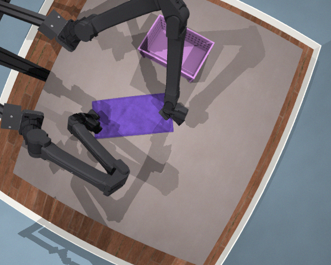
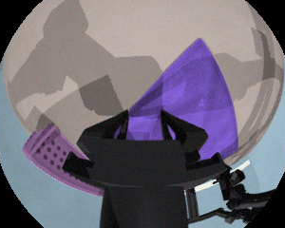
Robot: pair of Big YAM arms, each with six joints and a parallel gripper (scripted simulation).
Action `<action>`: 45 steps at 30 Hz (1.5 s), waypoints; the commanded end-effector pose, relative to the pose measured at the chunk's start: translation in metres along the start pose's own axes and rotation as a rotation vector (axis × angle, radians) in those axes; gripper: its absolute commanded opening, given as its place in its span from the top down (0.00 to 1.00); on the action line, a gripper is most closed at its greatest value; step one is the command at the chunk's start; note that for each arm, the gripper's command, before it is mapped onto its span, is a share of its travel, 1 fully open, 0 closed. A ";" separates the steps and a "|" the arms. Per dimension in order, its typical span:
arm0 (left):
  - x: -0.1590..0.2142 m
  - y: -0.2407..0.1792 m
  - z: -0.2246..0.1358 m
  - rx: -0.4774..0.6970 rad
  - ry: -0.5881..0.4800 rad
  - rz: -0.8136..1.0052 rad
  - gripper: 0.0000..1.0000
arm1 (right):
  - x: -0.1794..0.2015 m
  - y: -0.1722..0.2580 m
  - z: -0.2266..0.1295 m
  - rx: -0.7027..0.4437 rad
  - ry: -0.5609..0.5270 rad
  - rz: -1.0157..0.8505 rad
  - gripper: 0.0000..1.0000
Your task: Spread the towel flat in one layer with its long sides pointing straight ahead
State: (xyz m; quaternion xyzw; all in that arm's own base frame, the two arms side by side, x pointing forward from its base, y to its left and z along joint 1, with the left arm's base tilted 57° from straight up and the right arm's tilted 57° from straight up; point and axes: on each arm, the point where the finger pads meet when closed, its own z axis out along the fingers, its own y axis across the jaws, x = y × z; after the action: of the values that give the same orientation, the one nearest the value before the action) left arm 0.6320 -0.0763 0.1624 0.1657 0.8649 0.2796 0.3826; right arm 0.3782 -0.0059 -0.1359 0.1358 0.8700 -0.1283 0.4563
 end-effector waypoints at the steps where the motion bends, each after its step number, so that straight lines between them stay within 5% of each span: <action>1: -0.003 0.004 0.018 -0.008 -0.003 -0.017 0.48 | 0.001 -0.005 0.014 0.016 0.002 0.003 0.48; 6: -0.009 0.001 0.006 -0.002 -0.015 -0.012 0.48 | 0.000 -0.004 0.014 0.016 0.000 0.006 0.48; 11: -0.002 0.004 0.018 -0.009 -0.001 -0.015 0.99 | 0.000 -0.003 0.015 0.015 -0.002 0.012 0.99; 17: -0.002 0.005 0.018 -0.009 0.000 -0.014 0.99 | -0.001 0.003 0.014 0.005 -0.008 0.007 0.99; 27: -0.001 -0.007 -0.036 0.015 -0.012 -0.005 0.99 | 0.009 -0.009 -0.039 0.003 0.033 -0.012 0.99; 28: 0.000 -0.007 -0.038 0.015 -0.012 -0.005 0.99 | 0.007 -0.009 -0.042 0.002 0.025 -0.008 0.87; 31: -0.002 -0.006 -0.050 0.014 -0.015 -0.007 0.65 | 0.009 -0.011 -0.057 0.005 0.031 -0.014 0.53; 33: -0.002 -0.006 -0.050 0.014 -0.015 -0.007 0.65 | 0.009 -0.011 -0.057 0.005 0.031 -0.014 0.53; 35: 0.000 -0.006 -0.064 0.015 -0.012 -0.005 0.42 | 0.009 -0.012 -0.070 0.005 0.030 -0.015 0.35; 36: 0.000 -0.006 -0.069 0.015 -0.012 -0.005 0.35 | 0.004 -0.004 -0.064 -0.001 0.009 0.000 0.35; 45: -0.016 0.006 -0.055 -0.003 -0.023 -0.018 0.35 | 0.006 -0.005 -0.055 0.009 0.006 0.000 0.35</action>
State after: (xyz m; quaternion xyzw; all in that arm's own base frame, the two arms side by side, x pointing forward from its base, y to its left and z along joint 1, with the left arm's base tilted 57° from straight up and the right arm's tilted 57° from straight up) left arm 0.5966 -0.0942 0.1914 0.1640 0.8652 0.2802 0.3822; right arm 0.3401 0.0097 -0.1116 0.1378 0.8684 -0.1315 0.4578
